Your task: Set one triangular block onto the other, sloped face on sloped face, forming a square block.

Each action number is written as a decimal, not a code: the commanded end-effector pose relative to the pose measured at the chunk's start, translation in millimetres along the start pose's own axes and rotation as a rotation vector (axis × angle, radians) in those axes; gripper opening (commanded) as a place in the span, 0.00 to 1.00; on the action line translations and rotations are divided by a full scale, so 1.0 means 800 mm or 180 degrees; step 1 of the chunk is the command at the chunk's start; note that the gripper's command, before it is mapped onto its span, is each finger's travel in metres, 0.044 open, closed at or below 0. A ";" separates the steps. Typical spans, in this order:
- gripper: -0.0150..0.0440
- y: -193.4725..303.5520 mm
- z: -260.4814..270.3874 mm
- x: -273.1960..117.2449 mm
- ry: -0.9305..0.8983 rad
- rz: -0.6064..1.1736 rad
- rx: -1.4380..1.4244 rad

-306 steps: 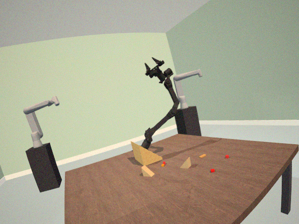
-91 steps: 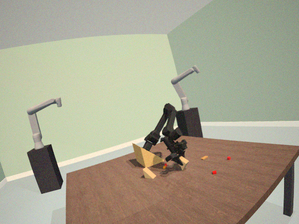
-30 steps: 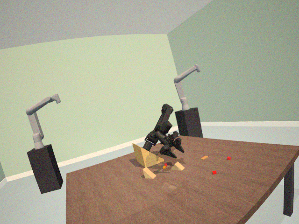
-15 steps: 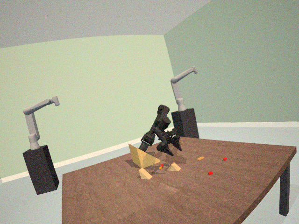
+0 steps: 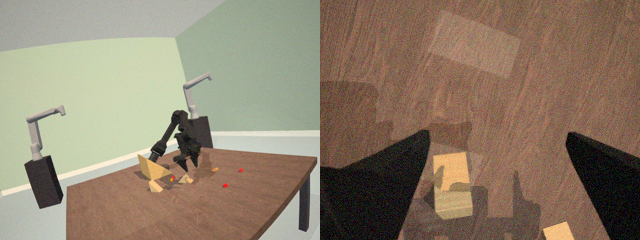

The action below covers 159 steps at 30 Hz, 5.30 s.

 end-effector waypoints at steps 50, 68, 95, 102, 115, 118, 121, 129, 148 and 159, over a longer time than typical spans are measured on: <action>1.00 0.106 0.024 0.092 0.0290 0.2800 -0.0417; 1.00 0.105 0.025 0.092 0.0290 0.2799 -0.0417; 1.00 0.105 0.025 0.092 0.0290 0.2799 -0.0417; 0.73 0.103 0.026 0.090 0.0298 0.2791 -0.0443; 0.39 0.103 0.026 0.090 0.0298 0.2791 -0.0443; 0.25 0.103 0.026 0.089 0.0299 0.2789 -0.0443; 0.25 0.098 0.025 0.078 0.0306 0.2769 -0.0442; 0.25 0.081 0.021 0.032 0.0332 0.2697 -0.0436; 0.25 0.069 0.017 -0.031 0.0367 0.2613 -0.0424; 0.25 0.072 0.015 -0.028 0.0671 0.2444 0.0494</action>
Point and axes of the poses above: the point midway between the two fingers, 35 mm back from their tips, its own x axis out along the fingers, its own z axis across the jaws, y = z × x, the point moved 1 cm from there along -x, back along the fingers, and after that the axes turned 14 degrees about x, right-handed, at the moved point
